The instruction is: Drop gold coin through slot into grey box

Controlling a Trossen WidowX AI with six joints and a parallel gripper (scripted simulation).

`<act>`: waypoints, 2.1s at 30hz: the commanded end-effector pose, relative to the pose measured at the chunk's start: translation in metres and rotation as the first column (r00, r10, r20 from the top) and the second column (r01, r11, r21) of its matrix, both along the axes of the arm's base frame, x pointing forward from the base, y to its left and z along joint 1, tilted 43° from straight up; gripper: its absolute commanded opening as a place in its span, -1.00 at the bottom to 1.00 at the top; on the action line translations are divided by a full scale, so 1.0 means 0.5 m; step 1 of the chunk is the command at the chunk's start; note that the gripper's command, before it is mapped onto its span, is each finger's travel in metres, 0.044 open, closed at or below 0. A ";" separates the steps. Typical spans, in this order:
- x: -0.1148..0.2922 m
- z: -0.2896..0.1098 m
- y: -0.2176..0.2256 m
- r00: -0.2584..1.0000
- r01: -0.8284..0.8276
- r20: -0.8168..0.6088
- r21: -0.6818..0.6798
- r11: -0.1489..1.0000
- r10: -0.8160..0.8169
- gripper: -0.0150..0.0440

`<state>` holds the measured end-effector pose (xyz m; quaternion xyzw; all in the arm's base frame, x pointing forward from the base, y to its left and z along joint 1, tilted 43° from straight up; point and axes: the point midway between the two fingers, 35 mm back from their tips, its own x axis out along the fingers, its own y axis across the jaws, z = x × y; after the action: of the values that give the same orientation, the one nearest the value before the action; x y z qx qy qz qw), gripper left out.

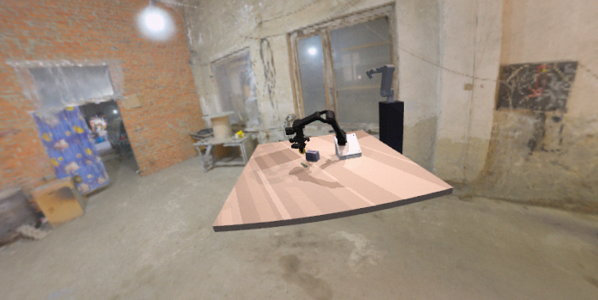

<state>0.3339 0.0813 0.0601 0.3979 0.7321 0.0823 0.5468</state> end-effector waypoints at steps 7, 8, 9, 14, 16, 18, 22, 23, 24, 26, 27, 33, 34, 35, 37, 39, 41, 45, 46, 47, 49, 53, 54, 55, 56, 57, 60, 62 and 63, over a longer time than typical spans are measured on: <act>-0.028 -0.026 -0.038 1.000 0.003 0.001 -0.006 1.000 -0.003 -0.49; -0.031 -0.029 -0.042 1.000 0.003 0.001 -0.006 1.000 -0.003 -0.49; -0.034 -0.032 -0.045 1.000 0.003 0.001 -0.007 1.000 -0.003 -0.49; -0.050 -0.044 -0.062 1.000 0.004 0.000 -0.008 1.000 -0.004 -0.49; -0.056 -0.049 -0.068 1.000 0.004 0.000 -0.009 1.000 -0.004 -0.49; -0.063 -0.054 -0.074 1.000 0.004 -0.001 -0.009 1.000 -0.004 -0.49; -0.077 -0.063 -0.086 1.000 0.004 -0.001 -0.009 1.000 -0.004 -0.49; -0.081 -0.066 -0.089 1.000 0.005 -0.002 -0.009 1.000 -0.005 -0.49; -0.085 -0.068 -0.092 1.000 0.005 -0.002 -0.009 1.000 -0.005 -0.49; -0.092 -0.073 -0.097 1.000 0.005 -0.002 -0.009 1.000 -0.005 -0.49; -0.096 -0.075 -0.100 1.000 0.005 -0.003 -0.009 1.000 -0.005 -0.49; -0.120 -0.089 -0.116 1.000 0.005 -0.004 -0.007 1.000 -0.005 -0.49; -0.124 -0.091 -0.118 1.000 0.005 -0.005 -0.007 1.000 -0.005 -0.49; -0.129 -0.093 -0.121 1.000 0.005 -0.005 -0.007 1.000 -0.005 -0.49; -0.137 -0.097 -0.125 1.000 0.004 -0.005 -0.006 1.000 -0.005 -0.49; -0.145 -0.102 -0.130 1.000 0.004 -0.006 -0.005 1.000 -0.004 -0.49; -0.151 -0.104 -0.132 1.000 0.004 -0.006 -0.004 1.000 -0.004 -0.49; -0.145 -0.102 -0.128 1.000 0.007 -0.010 -0.001 1.000 -0.007 -0.49; -0.143 -0.101 -0.127 1.000 0.008 -0.011 0.000 1.000 -0.008 -0.49; -0.143 -0.101 -0.127 1.000 0.008 -0.011 0.000 1.000 -0.008 -0.49; -0.143 -0.101 -0.127 1.000 0.008 -0.011 0.000 1.000 -0.008 -0.49; -0.143 -0.101 -0.127 1.000 0.008 -0.011 0.000 1.000 -0.008 -0.49; -0.144 -0.101 -0.127 1.000 0.008 -0.011 0.000 1.000 -0.008 -0.49; -0.144 -0.101 -0.128 1.000 0.008 -0.011 0.000 1.000 -0.008 -0.49; -0.145 -0.102 -0.128 1.000 0.008 -0.011 0.000 1.000 -0.008 -0.49; -0.146 -0.102 -0.129 1.000 0.007 -0.011 0.000 1.000 -0.007 -0.49; -0.149 -0.105 -0.132 1.000 0.005 -0.009 0.000 1.000 -0.005 -0.49; -0.152 -0.107 -0.134 1.000 0.003 -0.008 0.000 1.000 -0.003 -0.49; -0.153 -0.107 -0.135 1.000 0.002 -0.007 0.000 1.000 -0.002 -0.49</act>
<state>0.2597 0.0160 0.0084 0.4011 0.7333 0.0794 0.5432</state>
